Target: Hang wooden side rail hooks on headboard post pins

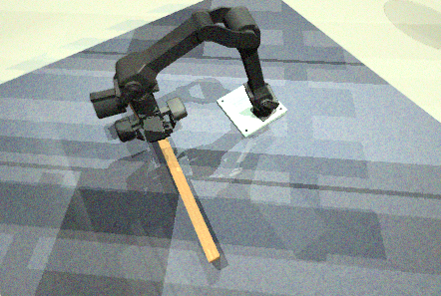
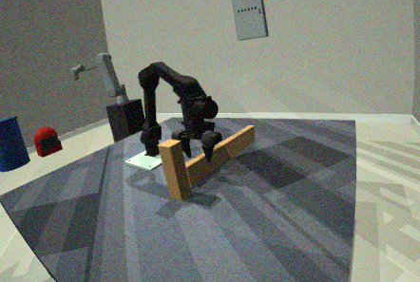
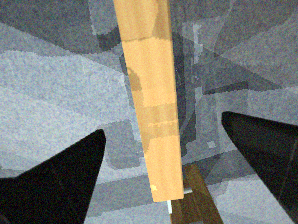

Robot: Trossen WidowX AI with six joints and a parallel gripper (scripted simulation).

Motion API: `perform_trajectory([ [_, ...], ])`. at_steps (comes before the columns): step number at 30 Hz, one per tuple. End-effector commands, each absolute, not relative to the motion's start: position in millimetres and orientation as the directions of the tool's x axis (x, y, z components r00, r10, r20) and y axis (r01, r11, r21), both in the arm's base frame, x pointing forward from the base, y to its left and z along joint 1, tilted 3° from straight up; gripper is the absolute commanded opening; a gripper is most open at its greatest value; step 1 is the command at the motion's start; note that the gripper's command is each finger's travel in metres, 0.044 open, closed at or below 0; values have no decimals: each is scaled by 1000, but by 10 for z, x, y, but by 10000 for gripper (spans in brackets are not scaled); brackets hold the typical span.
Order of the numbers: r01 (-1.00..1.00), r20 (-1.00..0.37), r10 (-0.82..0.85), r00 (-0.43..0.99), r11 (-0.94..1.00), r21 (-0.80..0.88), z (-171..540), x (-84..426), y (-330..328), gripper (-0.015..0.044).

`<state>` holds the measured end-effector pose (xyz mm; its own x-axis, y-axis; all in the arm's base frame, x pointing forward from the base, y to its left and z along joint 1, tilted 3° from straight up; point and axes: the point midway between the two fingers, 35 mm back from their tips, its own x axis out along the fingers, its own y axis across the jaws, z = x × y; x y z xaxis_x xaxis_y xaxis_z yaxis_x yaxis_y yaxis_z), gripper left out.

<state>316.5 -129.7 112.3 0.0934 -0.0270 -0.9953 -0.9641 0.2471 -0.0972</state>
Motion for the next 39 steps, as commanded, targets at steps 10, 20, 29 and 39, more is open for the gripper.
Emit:
perform_trajectory([
  [10,-966,-996,-20,89,243,-91,894,3174,-1288,440],
  [20,-966,-996,-20,88,243,-91,735,3176,-1286,440],
  [29,-966,-996,-20,88,243,-90,681,3175,-1285,361],
  [39,-966,-996,-20,88,243,-90,681,3175,-1285,118],
])
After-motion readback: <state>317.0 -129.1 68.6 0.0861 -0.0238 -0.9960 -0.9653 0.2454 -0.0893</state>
